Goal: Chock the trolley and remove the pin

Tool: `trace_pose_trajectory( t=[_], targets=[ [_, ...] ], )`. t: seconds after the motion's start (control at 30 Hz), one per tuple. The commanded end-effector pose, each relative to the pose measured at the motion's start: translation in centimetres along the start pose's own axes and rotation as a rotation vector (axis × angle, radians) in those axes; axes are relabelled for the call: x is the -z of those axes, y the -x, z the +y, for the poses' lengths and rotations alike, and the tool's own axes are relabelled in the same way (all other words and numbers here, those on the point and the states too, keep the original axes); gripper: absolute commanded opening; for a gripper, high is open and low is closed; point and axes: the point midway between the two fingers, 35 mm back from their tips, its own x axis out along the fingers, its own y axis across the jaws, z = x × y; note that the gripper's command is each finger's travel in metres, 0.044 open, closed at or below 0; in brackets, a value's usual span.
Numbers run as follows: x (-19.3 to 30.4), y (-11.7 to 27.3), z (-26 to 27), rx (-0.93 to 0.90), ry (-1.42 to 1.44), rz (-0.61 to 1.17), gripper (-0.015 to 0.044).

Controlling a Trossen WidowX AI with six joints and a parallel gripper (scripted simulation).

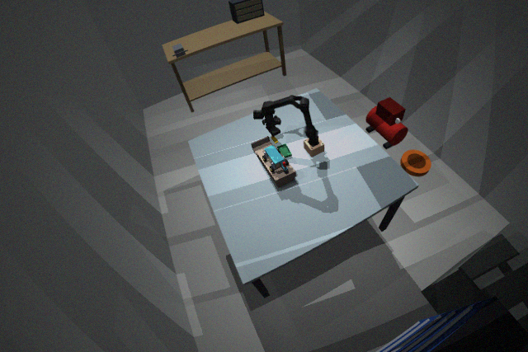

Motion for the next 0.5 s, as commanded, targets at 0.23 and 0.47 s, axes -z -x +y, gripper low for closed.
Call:
trace_pose_trajectory(
  t=[0.23, 0.47],
  targets=[
    [1.6, -0.8, 0.1, 0.008, -0.005, 0.000, 0.0000],
    [1.6, -2.6, 0.1, 0.008, -0.005, 0.000, 0.0000]
  ],
)
